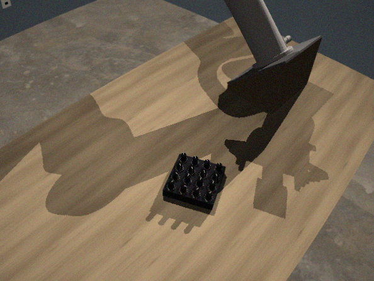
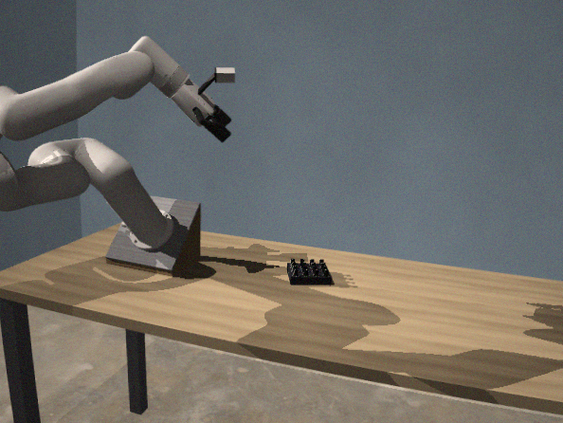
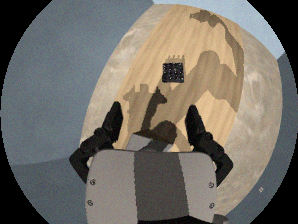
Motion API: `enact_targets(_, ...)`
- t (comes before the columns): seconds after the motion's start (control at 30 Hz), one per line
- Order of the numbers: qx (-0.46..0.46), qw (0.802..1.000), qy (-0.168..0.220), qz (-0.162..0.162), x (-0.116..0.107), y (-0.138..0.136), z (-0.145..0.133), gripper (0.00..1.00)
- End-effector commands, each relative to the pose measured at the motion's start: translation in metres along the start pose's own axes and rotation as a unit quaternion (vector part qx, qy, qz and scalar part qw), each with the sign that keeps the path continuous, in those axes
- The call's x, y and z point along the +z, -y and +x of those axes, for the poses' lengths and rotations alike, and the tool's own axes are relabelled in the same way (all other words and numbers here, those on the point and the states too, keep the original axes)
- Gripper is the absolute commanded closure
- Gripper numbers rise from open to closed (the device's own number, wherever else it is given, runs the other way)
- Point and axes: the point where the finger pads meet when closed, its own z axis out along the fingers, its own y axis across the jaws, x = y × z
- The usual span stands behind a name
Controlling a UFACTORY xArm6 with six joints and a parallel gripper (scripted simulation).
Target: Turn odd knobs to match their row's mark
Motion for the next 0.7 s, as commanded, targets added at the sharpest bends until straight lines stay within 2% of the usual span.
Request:
enact_targets(0.0, 0.0, 1.0, -0.001, 0.001, -0.0007, 0.0001, 0.001, 0.0)
enact_targets(0.67, 0.001, 1.0, 0.002, -0.003, 0.0006, -0.0007, 0.0037, 0.0)
